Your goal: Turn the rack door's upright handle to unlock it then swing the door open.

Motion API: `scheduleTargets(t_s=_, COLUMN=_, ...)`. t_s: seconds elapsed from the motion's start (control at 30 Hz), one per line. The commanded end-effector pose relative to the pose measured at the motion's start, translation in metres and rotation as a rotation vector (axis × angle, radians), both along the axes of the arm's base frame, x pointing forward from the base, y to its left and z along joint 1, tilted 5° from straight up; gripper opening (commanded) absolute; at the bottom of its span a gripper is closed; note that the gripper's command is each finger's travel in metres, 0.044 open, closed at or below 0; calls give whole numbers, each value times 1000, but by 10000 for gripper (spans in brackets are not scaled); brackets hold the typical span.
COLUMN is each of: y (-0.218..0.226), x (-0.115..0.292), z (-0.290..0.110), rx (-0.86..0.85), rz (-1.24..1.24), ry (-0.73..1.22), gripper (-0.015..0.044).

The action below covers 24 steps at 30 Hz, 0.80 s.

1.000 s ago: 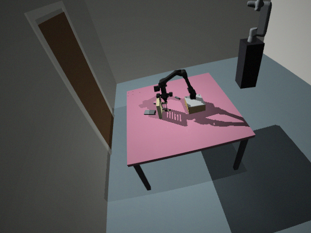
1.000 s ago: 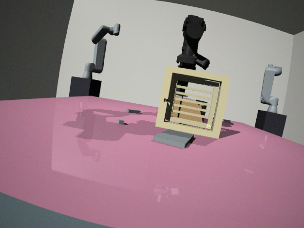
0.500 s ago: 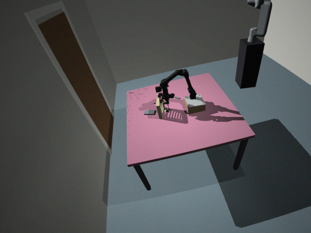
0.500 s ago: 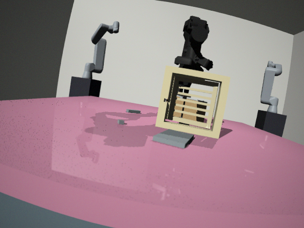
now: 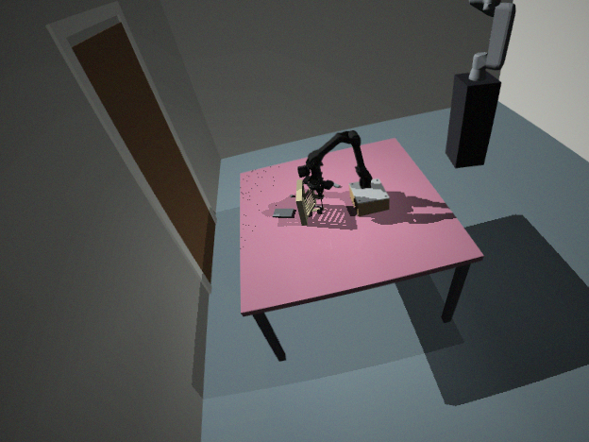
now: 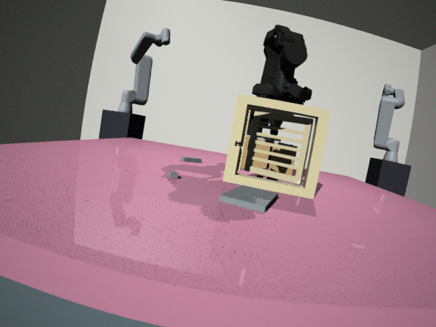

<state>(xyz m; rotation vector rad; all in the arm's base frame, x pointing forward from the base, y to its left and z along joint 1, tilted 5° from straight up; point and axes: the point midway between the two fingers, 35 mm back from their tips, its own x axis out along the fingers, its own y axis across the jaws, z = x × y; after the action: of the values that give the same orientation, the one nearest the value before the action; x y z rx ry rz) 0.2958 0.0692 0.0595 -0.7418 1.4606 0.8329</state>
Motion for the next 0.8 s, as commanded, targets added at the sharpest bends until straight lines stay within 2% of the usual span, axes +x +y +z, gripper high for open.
scheduleTargets(t_s=0.0, y=4, x=-2, z=1, rx=-1, rz=-80, ry=-8, gripper=8)
scheduleTargets(t_s=0.77, y=44, x=-25, z=3, rx=-16, rz=-430, ry=7, gripper=8)
